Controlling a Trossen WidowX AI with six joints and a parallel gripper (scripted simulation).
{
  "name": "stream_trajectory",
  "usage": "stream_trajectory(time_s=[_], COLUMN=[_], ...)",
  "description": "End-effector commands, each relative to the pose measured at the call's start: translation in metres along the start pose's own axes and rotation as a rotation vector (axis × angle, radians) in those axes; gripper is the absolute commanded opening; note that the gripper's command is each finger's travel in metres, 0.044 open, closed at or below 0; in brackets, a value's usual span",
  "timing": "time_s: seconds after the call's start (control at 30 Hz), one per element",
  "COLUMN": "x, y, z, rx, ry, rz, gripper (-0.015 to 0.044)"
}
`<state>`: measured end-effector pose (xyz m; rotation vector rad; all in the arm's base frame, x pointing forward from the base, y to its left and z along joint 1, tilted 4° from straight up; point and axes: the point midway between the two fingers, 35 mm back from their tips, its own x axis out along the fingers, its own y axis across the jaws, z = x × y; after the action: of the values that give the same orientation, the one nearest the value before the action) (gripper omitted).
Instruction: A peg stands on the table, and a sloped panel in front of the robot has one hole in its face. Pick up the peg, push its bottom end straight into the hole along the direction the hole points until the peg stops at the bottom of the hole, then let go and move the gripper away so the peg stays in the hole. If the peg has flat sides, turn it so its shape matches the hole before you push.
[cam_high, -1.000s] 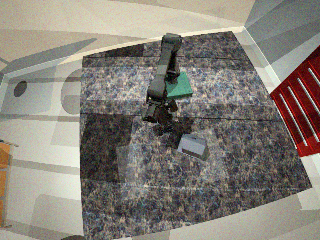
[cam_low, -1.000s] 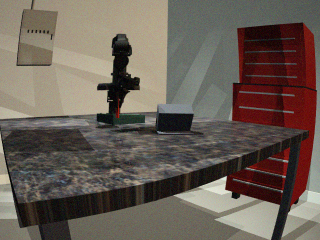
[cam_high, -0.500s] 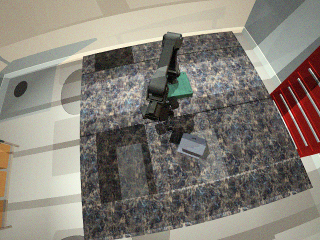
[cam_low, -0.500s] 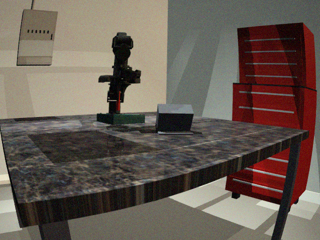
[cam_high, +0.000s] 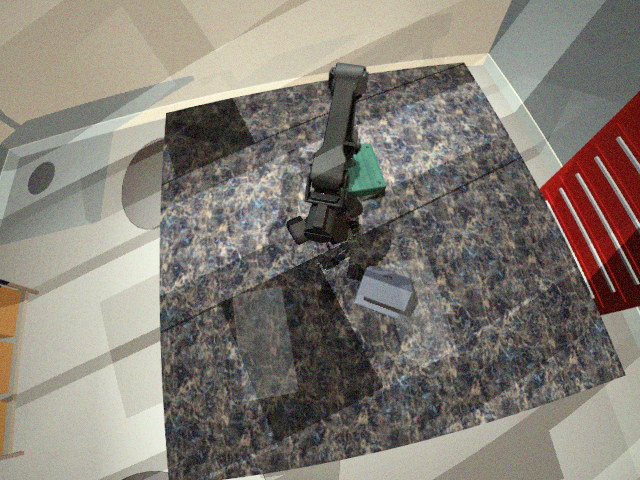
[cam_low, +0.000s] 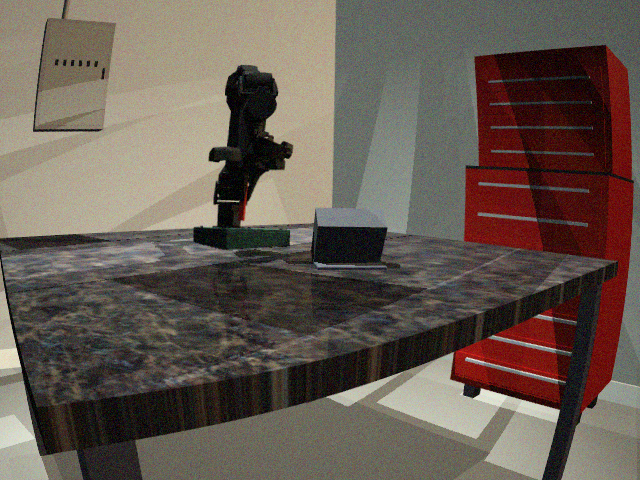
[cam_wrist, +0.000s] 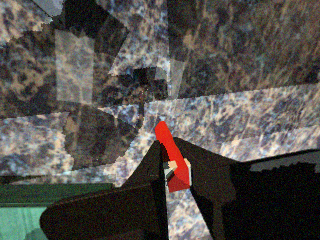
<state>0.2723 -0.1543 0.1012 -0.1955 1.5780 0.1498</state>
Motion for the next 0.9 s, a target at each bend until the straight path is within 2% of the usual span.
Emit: stream_trajectory(time_s=[0.0,0.87], x=[0.002,0.005], y=[0.005,0.022], z=[0.002,0.022], rx=[-0.058,-0.364], ry=[0.010,0.028], rz=[-0.017,-0.132], gripper=[0.0000,0.0000])
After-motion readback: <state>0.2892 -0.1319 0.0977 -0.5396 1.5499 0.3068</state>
